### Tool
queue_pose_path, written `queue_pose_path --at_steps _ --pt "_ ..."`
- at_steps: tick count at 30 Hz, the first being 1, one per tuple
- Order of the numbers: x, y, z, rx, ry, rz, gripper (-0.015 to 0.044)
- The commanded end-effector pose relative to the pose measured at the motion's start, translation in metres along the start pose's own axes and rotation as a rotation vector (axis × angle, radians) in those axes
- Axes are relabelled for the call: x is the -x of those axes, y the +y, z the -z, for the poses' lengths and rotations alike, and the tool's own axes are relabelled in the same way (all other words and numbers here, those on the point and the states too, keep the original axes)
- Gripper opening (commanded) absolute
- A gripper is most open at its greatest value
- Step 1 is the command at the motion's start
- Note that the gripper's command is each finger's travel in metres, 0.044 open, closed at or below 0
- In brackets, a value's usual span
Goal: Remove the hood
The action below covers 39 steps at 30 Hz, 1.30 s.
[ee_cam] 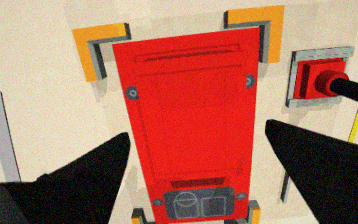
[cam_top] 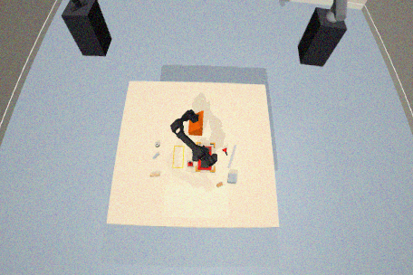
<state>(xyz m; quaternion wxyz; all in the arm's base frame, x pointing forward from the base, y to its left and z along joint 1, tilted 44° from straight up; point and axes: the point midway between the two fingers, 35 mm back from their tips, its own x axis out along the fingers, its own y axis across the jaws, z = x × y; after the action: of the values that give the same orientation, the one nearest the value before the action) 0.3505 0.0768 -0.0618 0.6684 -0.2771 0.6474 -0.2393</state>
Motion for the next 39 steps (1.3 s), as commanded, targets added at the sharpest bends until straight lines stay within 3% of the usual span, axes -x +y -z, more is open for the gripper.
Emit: queue_pose_path --at_steps 1,39 --pt "-0.006 0.001 0.002 0.010 0.003 0.008 0.0440" --pt "-0.023 0.001 0.002 0.010 0.003 0.009 0.0440"
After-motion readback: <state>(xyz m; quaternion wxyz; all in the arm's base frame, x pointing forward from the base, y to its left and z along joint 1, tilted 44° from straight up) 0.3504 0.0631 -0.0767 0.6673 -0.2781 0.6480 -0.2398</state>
